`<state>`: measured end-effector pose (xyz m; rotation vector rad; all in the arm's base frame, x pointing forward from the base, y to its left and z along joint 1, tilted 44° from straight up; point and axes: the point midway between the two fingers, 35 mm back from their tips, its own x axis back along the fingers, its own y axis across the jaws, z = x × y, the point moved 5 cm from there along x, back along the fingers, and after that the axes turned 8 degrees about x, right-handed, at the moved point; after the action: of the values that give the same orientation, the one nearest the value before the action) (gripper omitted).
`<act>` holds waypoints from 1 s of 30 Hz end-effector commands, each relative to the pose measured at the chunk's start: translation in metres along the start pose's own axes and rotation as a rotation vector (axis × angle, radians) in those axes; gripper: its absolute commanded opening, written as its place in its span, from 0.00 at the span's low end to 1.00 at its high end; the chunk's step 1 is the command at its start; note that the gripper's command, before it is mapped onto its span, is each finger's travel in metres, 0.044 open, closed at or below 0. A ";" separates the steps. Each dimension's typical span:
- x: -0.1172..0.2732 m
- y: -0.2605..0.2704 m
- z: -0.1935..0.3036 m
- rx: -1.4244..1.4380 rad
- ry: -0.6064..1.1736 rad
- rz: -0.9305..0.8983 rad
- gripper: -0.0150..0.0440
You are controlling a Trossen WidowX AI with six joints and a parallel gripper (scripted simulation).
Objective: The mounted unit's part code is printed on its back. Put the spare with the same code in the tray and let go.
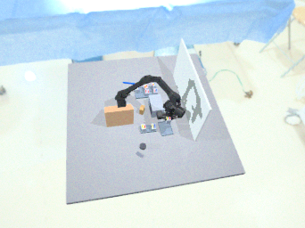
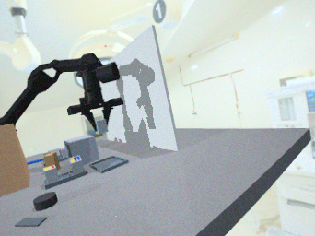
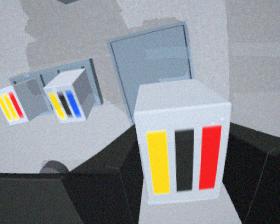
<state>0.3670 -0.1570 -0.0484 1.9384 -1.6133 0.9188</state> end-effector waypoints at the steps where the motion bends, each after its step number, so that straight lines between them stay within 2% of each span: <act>1: -0.004 -0.001 0.001 -0.004 -0.002 0.005 0.25; 30: -0.033 -0.003 0.002 -0.003 -0.002 0.005 0.25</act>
<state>0.3670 -0.1375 -0.0712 1.9376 -1.6140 0.9198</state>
